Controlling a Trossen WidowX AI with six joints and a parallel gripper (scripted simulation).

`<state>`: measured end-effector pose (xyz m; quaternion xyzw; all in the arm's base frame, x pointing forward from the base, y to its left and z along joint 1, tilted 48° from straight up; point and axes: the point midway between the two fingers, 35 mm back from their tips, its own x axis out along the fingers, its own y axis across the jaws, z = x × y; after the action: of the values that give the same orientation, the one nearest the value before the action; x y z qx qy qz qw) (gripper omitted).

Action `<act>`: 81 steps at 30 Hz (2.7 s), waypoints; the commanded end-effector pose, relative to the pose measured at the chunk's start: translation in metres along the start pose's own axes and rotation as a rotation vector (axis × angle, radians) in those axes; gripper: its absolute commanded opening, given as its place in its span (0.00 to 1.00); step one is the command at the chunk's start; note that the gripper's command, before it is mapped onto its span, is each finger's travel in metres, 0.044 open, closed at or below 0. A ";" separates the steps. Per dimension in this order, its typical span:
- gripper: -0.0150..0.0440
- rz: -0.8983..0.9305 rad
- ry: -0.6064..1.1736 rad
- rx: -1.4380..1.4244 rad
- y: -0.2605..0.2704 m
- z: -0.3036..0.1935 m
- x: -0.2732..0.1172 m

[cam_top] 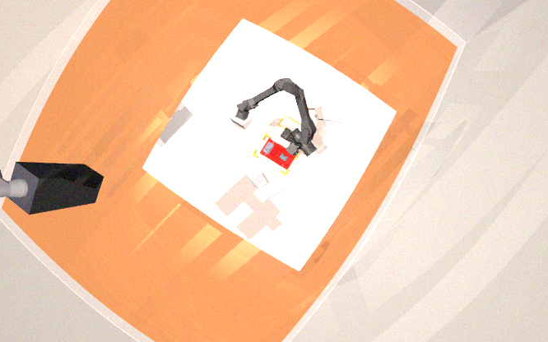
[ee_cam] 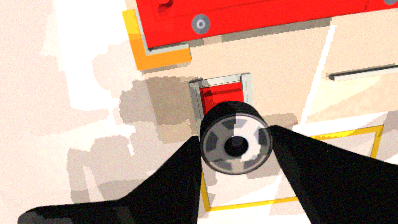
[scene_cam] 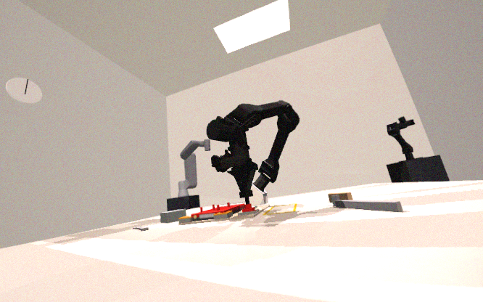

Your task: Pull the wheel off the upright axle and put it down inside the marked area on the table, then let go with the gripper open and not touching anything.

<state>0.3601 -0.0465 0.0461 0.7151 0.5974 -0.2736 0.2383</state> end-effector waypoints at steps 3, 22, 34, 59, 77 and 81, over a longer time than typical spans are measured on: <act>0.25 0.007 -0.005 -0.003 0.001 0.001 -0.005; 0.25 0.008 -0.004 -0.002 0.001 0.001 -0.011; 0.25 0.008 -0.004 -0.001 0.001 0.001 -0.018; 0.25 0.007 -0.002 0.003 -0.030 -0.054 -0.047; 0.25 0.005 -0.001 0.002 -0.060 -0.089 -0.042; 0.25 0.005 0.000 0.002 -0.060 -0.090 -0.031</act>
<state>0.3069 -0.0062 0.1363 0.7167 0.5938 -0.2752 0.2410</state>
